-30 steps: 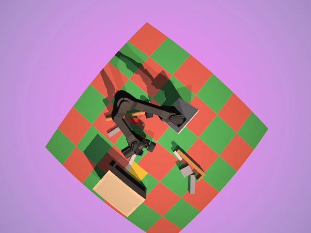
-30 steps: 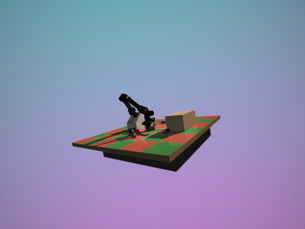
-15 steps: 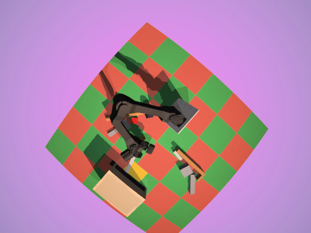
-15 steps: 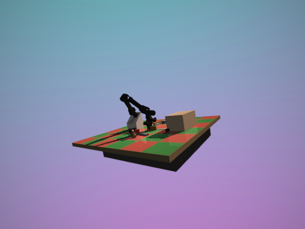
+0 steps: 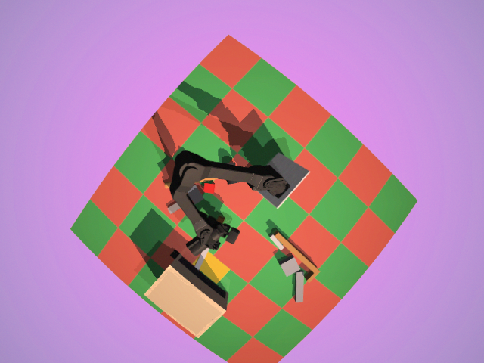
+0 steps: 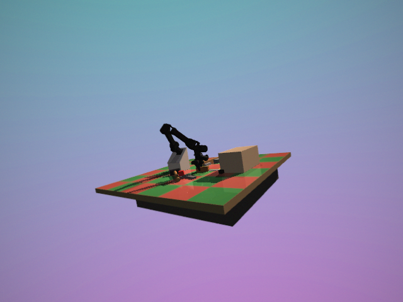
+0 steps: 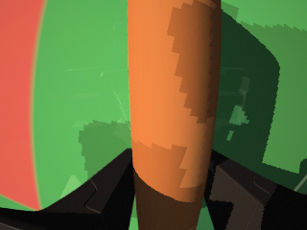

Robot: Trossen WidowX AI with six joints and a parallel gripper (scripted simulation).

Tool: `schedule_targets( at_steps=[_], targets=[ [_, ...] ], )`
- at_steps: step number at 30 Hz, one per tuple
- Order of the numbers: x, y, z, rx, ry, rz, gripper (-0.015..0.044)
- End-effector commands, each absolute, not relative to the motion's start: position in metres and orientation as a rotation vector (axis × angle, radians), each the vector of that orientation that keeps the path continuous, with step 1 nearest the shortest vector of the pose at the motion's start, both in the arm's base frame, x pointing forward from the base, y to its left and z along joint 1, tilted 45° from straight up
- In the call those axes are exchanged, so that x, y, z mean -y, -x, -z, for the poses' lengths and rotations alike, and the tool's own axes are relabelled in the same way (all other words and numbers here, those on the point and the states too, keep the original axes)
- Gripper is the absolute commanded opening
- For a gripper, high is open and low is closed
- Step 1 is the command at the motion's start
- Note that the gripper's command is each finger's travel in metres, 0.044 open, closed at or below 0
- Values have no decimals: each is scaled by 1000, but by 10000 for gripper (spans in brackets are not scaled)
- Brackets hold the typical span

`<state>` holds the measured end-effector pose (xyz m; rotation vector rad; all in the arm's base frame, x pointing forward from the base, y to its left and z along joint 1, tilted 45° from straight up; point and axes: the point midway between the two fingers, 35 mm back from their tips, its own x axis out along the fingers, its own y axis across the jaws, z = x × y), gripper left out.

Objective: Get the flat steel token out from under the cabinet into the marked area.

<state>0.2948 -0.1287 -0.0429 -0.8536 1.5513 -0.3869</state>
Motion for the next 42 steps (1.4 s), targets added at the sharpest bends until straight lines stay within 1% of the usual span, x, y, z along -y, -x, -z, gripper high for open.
schedule_targets(
  at_steps=[1, 42],
  targets=[
    [127, -304, 43, -1539, 846, 392, 0],
    [116, -346, 51, -1536, 845, 393, 0]
  ],
)
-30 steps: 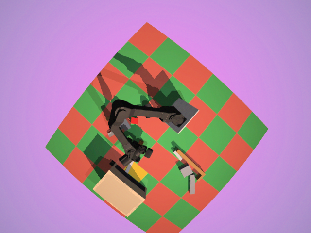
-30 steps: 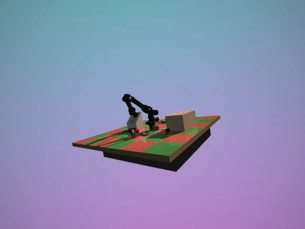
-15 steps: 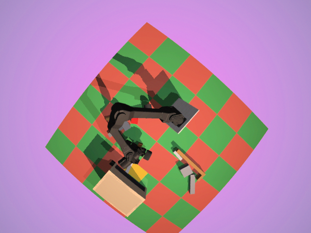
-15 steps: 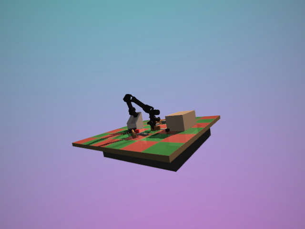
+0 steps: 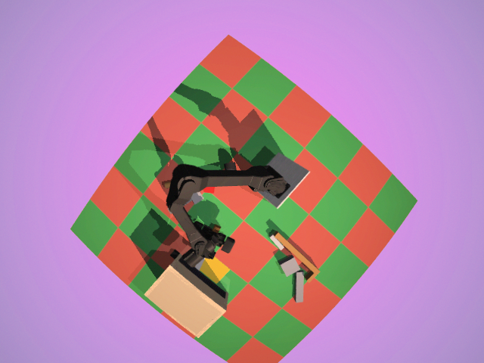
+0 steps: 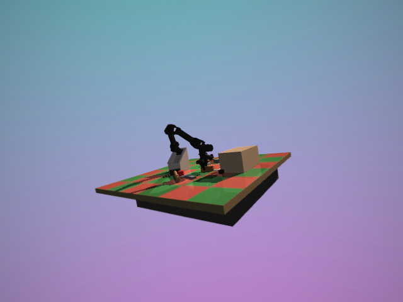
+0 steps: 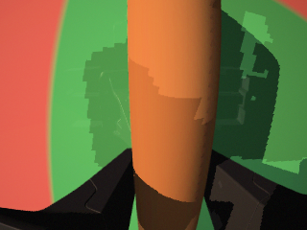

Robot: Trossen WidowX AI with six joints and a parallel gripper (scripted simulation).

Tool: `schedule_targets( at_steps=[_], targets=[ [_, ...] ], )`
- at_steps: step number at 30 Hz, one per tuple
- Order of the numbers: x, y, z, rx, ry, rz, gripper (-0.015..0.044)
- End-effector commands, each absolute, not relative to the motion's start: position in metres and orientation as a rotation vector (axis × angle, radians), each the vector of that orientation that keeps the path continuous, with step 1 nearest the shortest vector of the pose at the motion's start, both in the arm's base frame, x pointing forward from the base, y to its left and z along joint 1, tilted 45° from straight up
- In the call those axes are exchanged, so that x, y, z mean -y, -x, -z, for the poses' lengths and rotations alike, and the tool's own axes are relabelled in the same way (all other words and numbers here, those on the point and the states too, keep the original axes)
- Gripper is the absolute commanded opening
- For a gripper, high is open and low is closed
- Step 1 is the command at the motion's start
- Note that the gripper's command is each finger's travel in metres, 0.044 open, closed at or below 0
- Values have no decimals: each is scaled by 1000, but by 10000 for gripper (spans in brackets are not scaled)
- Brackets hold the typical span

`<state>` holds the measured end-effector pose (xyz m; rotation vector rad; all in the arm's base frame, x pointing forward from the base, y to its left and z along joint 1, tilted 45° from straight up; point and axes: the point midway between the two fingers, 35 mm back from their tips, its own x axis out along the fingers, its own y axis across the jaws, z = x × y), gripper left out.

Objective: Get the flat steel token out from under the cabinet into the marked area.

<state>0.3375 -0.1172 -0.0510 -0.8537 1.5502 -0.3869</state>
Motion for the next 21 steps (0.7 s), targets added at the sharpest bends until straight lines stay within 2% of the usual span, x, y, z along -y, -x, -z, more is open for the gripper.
schedule_targets(
  at_steps=[1, 21],
  targets=[
    [116, -347, 51, -1536, 845, 393, 0],
    [111, -366, 54, -1535, 844, 393, 0]
  ],
)
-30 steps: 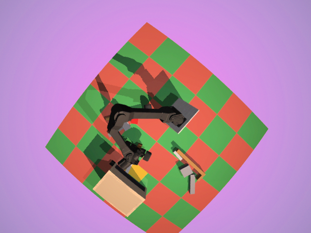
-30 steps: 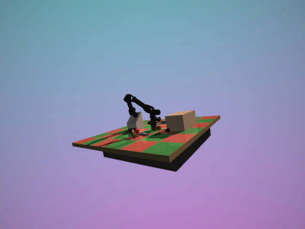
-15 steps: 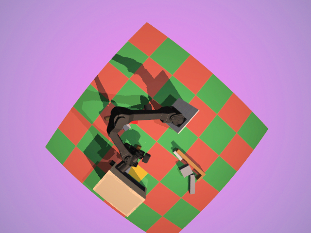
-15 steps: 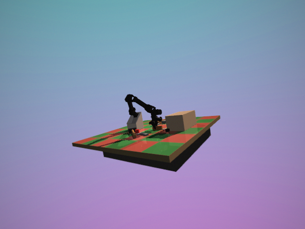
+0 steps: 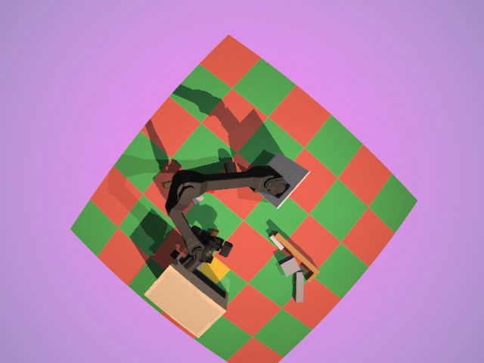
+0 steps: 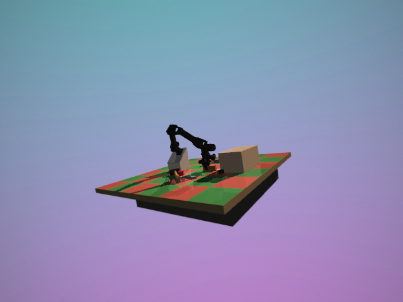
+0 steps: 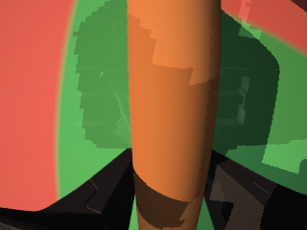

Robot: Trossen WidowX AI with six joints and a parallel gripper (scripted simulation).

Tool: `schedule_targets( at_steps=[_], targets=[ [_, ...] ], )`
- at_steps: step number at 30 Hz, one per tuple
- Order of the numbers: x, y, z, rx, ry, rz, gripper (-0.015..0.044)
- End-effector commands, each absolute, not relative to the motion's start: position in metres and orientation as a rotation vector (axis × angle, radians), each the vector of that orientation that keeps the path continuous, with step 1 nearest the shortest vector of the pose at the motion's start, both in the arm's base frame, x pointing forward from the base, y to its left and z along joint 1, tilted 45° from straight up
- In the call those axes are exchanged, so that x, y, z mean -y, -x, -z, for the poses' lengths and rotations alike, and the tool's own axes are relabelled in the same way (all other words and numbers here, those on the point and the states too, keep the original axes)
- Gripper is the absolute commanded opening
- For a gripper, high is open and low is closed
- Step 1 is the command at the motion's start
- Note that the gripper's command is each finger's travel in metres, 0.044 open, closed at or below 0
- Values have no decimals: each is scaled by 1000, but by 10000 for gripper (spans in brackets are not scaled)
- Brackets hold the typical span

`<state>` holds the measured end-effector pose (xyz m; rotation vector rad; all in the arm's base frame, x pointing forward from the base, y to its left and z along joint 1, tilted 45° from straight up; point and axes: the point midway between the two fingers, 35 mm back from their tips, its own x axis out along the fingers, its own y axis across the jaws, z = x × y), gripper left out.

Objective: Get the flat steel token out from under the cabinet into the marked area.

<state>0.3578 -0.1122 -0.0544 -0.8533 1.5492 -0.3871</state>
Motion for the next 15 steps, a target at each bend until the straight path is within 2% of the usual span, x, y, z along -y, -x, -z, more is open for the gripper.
schedule_targets(
  at_steps=[1, 15],
  targets=[
    [111, -367, 55, -1535, 844, 393, 0],
    [108, -380, 57, -1534, 844, 393, 0]
  ],
)
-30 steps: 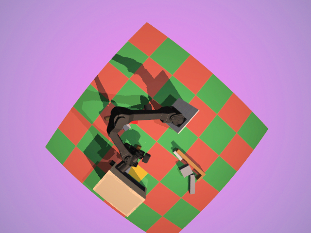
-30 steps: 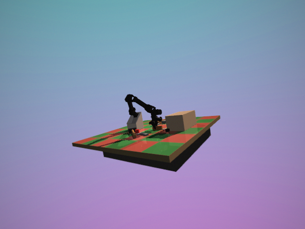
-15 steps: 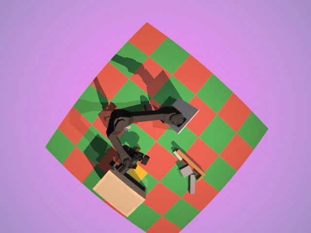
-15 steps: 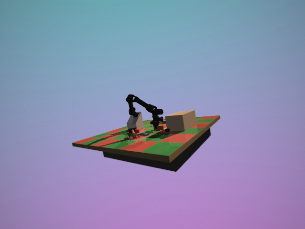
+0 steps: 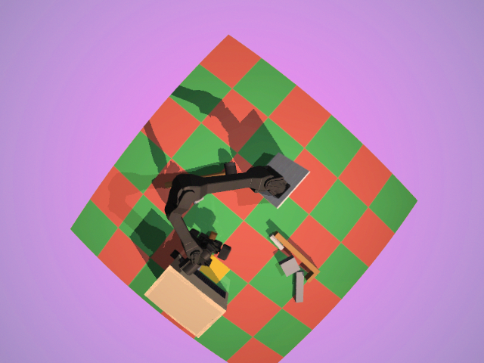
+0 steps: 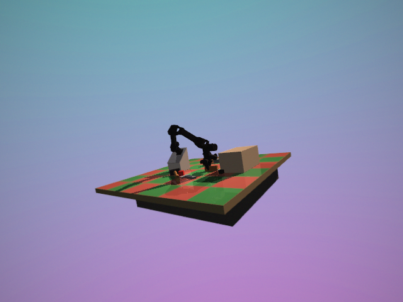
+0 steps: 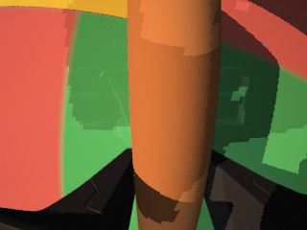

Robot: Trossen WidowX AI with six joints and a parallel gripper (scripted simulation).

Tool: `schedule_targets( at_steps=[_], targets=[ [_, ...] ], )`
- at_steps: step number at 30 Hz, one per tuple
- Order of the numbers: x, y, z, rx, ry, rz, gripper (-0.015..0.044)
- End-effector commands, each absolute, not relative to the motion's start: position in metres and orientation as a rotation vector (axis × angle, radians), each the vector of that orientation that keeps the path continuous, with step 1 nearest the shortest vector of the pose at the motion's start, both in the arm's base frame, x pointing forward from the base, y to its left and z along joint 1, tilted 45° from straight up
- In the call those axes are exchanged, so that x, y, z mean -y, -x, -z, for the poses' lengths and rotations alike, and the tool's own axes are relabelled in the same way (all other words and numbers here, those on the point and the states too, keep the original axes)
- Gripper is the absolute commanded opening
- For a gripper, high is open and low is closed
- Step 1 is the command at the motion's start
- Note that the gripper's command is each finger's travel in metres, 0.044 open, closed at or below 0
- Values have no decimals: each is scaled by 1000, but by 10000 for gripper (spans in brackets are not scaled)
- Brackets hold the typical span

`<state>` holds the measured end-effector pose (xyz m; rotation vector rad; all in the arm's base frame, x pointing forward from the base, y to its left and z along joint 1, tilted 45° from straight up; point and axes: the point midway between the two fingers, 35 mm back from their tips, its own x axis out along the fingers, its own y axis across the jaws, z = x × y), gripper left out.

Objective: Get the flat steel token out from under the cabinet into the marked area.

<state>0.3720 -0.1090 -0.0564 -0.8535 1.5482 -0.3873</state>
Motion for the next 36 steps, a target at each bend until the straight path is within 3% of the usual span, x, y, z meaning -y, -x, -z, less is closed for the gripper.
schedule_targets(
  at_steps=[1, 36],
  targets=[
    [108, -381, 57, -1534, 844, 393, 0],
    [102, -412, 60, -1532, 843, 394, 0]
  ],
)
